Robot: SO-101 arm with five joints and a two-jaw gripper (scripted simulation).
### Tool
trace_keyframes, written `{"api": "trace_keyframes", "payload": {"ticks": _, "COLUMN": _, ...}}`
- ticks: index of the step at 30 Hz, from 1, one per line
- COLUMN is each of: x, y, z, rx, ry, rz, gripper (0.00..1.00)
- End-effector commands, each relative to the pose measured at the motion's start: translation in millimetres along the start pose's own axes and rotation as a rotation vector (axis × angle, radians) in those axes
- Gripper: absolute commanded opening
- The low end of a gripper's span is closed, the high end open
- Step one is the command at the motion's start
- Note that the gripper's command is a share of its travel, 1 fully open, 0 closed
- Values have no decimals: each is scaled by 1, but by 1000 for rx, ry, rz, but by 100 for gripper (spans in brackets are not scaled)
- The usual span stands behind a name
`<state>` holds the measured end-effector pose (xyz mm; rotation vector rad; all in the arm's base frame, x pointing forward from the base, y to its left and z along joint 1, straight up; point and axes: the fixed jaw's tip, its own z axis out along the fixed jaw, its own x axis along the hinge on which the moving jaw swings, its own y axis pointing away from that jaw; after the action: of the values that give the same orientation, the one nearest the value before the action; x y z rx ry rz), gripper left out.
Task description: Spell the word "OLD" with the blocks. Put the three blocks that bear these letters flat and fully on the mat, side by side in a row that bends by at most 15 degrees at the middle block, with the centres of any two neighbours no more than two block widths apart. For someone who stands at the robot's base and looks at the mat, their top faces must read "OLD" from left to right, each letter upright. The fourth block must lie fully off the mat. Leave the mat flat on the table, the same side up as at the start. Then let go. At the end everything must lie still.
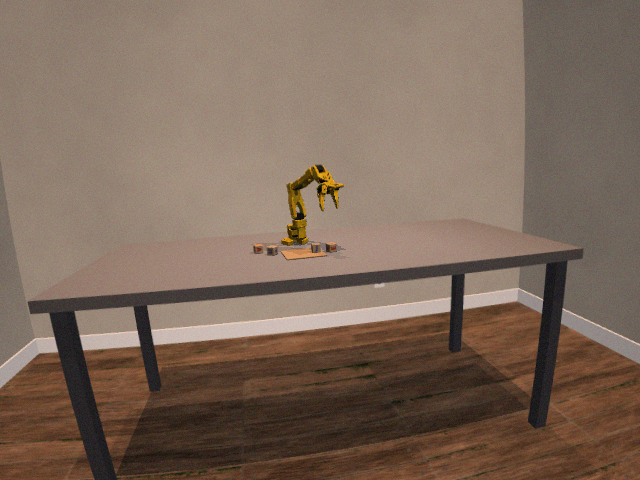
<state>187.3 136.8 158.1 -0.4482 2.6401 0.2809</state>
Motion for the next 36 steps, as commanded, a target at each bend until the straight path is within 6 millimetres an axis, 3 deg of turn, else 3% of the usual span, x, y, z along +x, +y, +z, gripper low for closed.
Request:
{"api": "trace_keyframes", "payload": {"ticks": 1, "x": -6, "y": 3, "z": -3, "rx": -11, "ry": -30, "rz": 1, "gripper": 35}}
{"api": "trace_keyframes", "payload": {"ticks": 9, "x": 10, "y": -2, "z": 37, "rx": 43, "ry": 169, "rz": 1, "gripper": 35}}
{"api": "trace_keyframes", "payload": {"ticks": 11, "x": 10, "y": -2, "z": 37, "rx": 43, "ry": 169, "rz": 1, "gripper": 35}}
{"api": "trace_keyframes", "payload": {"ticks": 19, "x": 33, "y": -8, "z": 73, "rx": 97, "ry": 368, "rz": 0, "gripper": 35}}
{"api": "trace_keyframes", "payload": {"ticks": 36, "x": 39, "y": -9, "z": 80, "rx": 109, "ry": 410, "rz": 0, "gripper": 35}}
